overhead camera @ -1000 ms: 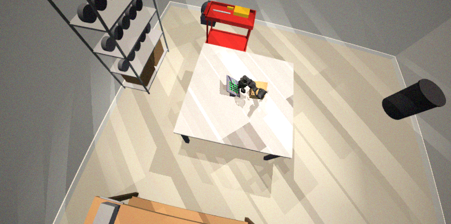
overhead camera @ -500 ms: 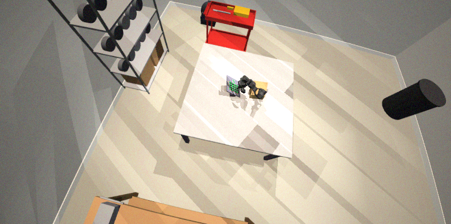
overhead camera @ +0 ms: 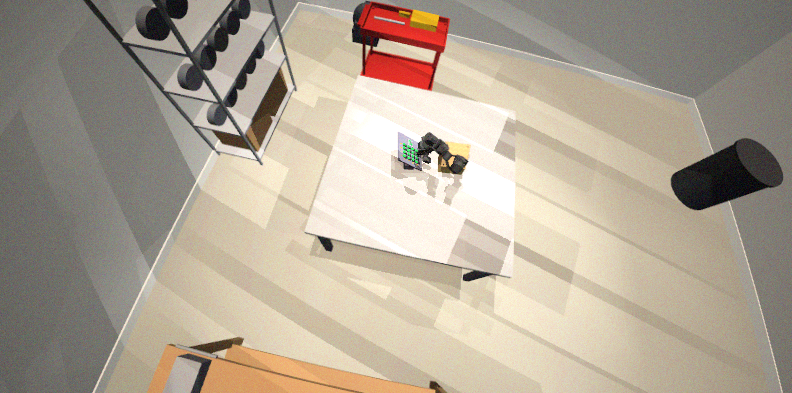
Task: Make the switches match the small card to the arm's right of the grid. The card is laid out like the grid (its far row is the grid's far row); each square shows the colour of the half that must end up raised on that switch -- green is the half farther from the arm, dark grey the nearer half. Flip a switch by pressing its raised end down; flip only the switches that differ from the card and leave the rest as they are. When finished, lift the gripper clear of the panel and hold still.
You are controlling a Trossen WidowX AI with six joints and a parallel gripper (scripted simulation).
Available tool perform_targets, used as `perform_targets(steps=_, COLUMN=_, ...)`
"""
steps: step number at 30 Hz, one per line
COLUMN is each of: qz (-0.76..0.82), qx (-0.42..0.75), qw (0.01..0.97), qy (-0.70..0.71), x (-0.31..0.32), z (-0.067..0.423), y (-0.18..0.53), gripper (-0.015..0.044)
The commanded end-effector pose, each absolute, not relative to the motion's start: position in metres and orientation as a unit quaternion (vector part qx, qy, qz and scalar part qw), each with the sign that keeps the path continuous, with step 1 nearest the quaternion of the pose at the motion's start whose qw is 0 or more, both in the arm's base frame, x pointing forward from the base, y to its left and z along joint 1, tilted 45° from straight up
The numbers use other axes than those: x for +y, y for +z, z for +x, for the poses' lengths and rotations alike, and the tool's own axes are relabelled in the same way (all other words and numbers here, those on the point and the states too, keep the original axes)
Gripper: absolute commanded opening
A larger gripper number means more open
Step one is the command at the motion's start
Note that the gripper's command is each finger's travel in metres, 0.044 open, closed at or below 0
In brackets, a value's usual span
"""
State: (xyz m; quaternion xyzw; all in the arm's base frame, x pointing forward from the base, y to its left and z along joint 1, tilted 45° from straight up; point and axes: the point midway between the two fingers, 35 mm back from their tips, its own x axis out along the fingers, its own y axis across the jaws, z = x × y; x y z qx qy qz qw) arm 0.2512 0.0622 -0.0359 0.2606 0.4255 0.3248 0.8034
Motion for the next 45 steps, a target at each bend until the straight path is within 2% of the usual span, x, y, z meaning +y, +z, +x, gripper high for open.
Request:
perform_targets(steps=1, qz=0.261, qx=0.427, qw=0.803, qy=0.323, x=0.063, z=0.251, y=-0.037, gripper=0.0000)
perform_targets(steps=9, qz=0.260, qx=0.426, qw=0.803, qy=0.324, x=0.062, z=0.251, y=-0.036, gripper=0.0000)
perform_targets(steps=18, qz=0.264, qx=0.418, qw=0.809, qy=0.318, x=0.014, z=0.222, y=-0.005, gripper=0.0000)
perform_targets(steps=29, qz=0.263, qx=0.418, qw=0.809, qy=0.318, x=-0.003, z=0.230, y=-0.024, gripper=0.0000)
perform_targets(steps=45, qz=0.260, qx=0.427, qw=0.804, qy=0.322, x=0.029, z=0.251, y=-0.046, gripper=0.0000)
